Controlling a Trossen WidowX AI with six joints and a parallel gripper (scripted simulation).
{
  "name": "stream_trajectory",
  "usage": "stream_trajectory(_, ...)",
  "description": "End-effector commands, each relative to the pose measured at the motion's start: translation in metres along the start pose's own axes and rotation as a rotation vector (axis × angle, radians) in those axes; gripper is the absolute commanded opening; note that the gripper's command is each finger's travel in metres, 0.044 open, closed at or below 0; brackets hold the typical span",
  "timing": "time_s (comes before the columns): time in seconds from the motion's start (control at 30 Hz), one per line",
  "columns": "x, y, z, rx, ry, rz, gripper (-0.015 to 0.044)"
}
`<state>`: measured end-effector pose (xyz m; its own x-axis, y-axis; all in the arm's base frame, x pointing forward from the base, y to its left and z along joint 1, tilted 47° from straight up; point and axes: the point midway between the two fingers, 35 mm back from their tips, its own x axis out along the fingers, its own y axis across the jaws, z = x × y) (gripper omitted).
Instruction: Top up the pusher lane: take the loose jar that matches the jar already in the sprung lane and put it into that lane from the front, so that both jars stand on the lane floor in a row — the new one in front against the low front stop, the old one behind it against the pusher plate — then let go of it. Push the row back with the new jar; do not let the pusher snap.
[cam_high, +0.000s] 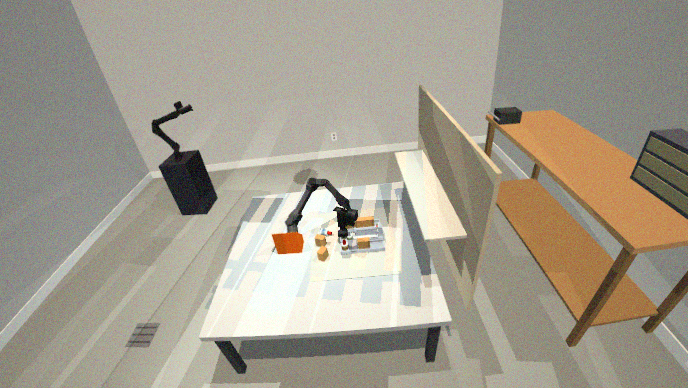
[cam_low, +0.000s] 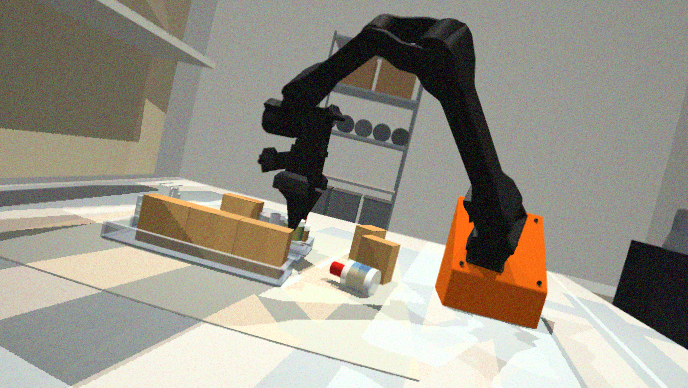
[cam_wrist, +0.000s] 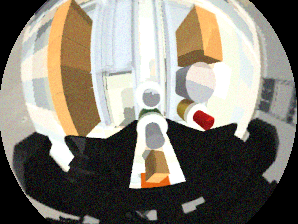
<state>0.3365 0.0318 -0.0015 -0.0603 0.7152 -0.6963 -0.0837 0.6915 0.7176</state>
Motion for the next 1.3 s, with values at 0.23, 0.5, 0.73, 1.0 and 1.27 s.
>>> stream_trajectory(0.23, 0.001, 0.002, 0.007, -0.011, -0.020, 0.004, 0.0000)
stream_trajectory(0.5, 0.004, 0.002, 0.007, -0.011, -0.021, 0.005, 0.0000)
stream_trajectory(0.73, 0.007, 0.002, 0.007, -0.011, -0.021, 0.005, 0.0000)
stream_trajectory(1.0, 0.010, 0.002, 0.006, -0.011, -0.021, 0.005, 0.0000)
stream_trajectory(1.27, 0.012, 0.002, 0.006, -0.011, -0.021, 0.005, 0.0000)
